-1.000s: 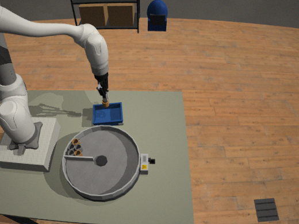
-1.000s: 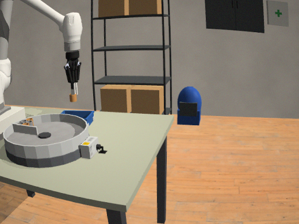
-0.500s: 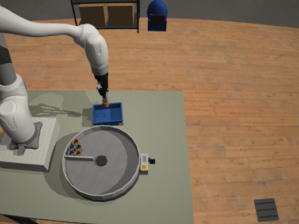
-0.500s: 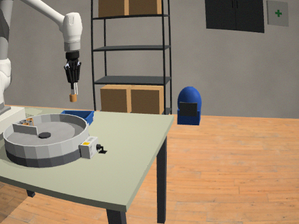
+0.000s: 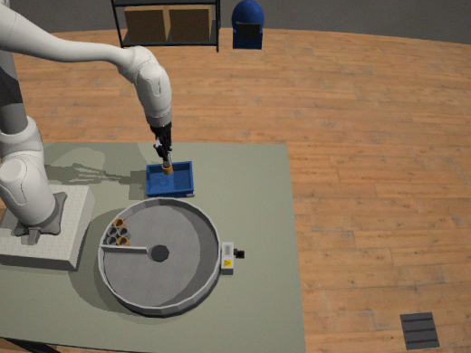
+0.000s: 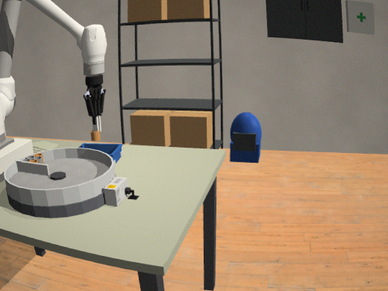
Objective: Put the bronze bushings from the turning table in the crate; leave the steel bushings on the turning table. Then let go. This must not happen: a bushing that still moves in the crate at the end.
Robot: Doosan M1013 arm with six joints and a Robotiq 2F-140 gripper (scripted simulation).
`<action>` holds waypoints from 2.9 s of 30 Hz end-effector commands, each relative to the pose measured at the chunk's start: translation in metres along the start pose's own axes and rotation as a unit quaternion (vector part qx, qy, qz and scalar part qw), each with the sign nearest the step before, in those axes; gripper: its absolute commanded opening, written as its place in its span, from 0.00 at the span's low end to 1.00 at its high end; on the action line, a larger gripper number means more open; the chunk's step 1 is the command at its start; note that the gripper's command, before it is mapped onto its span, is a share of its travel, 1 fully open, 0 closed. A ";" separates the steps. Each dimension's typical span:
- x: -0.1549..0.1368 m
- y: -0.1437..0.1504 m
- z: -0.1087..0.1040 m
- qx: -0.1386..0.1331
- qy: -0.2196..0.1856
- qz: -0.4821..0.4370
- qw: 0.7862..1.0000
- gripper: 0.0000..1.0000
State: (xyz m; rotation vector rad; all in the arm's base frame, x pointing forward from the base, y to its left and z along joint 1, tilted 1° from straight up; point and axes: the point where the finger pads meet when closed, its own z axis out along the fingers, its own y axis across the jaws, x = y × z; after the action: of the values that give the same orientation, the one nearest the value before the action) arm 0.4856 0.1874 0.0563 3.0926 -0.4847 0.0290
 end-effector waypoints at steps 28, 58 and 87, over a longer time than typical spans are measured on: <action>0.000 0.000 0.034 0.000 0.000 0.000 1.000 0.00; 0.000 0.000 0.040 0.000 0.000 0.000 1.000 0.00; 0.000 0.000 0.076 0.000 0.000 0.000 1.000 0.00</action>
State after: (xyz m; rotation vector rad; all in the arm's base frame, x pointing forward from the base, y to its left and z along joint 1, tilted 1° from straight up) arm 0.4873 0.1865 -0.0194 3.0928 -0.4848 0.0297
